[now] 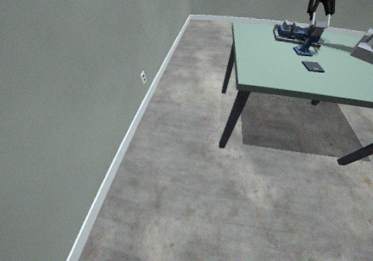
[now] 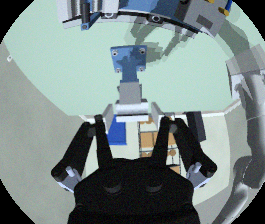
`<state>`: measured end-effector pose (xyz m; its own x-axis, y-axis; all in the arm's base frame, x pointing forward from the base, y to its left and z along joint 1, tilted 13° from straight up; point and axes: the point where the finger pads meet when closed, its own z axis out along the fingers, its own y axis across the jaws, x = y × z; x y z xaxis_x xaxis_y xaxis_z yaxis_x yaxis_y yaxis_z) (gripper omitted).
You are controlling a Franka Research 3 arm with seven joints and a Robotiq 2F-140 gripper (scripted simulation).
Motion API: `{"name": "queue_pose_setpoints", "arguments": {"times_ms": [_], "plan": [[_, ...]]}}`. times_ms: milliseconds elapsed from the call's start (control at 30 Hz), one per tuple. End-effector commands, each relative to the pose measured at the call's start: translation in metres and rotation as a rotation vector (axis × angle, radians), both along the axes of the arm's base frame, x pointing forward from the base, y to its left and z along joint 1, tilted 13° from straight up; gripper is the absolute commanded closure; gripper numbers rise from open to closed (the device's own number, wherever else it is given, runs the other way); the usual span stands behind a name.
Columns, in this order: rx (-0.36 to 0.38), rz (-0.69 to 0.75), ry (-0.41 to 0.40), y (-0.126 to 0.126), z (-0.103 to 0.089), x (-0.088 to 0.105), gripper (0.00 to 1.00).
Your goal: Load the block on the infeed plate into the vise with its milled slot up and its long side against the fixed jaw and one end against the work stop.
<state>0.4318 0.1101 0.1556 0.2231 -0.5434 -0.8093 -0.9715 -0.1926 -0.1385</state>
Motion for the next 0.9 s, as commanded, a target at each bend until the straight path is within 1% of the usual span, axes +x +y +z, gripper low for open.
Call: {"name": "queue_pose_setpoints", "arguments": {"times_ms": [0,700,733,867], "plan": [[0.003,0.003,-0.005,0.0002,0.0008,0.0006,0.49],[0.003,0.003,-0.005,0.0002,0.0008,0.0006,0.49],[0.003,0.003,-0.005,0.0002,0.0008,0.0006,1.0],[0.003,0.003,-0.005,0.0002,0.0008,0.0006,1.0]]}}
